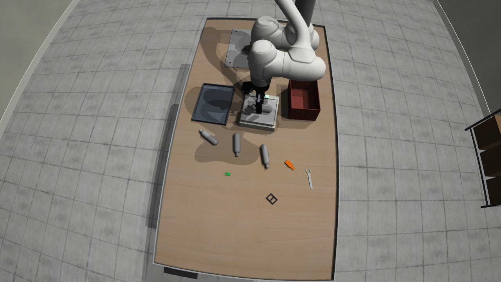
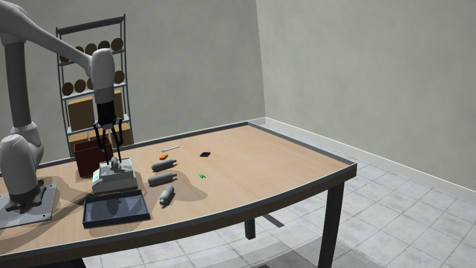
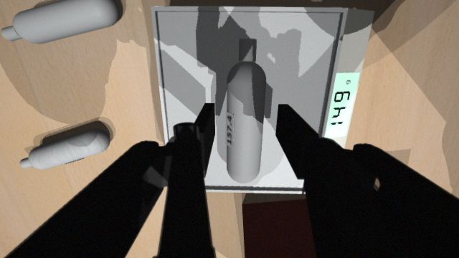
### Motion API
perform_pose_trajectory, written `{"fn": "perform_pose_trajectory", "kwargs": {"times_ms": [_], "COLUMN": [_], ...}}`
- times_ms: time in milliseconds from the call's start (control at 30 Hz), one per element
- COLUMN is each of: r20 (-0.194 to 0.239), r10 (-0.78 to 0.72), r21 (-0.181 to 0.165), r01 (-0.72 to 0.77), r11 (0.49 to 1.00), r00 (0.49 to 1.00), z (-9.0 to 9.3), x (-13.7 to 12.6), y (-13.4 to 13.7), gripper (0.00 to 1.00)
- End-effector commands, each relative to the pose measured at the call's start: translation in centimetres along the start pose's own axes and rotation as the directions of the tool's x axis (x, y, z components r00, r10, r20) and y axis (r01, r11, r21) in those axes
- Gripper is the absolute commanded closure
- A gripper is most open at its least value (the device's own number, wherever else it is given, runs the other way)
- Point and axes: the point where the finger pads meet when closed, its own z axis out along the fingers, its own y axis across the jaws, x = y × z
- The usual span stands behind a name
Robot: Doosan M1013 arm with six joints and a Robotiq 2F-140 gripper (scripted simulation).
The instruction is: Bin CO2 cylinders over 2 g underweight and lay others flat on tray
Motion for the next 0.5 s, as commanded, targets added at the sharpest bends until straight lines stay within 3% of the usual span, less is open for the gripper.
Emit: {"fn": "perform_pose_trajectory", "kwargs": {"times_ms": [0, 167, 233, 467], "r20": [0.000, 0.000, 0.000, 0.000], "r10": [0.000, 0.000, 0.000, 0.000], "r21": [0.001, 0.001, 0.001, 0.001], "r01": [0.000, 0.000, 0.000, 0.000], "r11": [1.000, 1.000, 1.000, 1.000], "r00": [1.000, 1.000, 1.000, 1.000], "z": [-1.5, -4.7, -4.7, -8.5], "x": [0.0, 0.0, 0.0, 0.0], "y": [0.0, 0.0, 0.0, 0.0], "gripper": [0.59, 0.59, 0.59, 0.59]}}
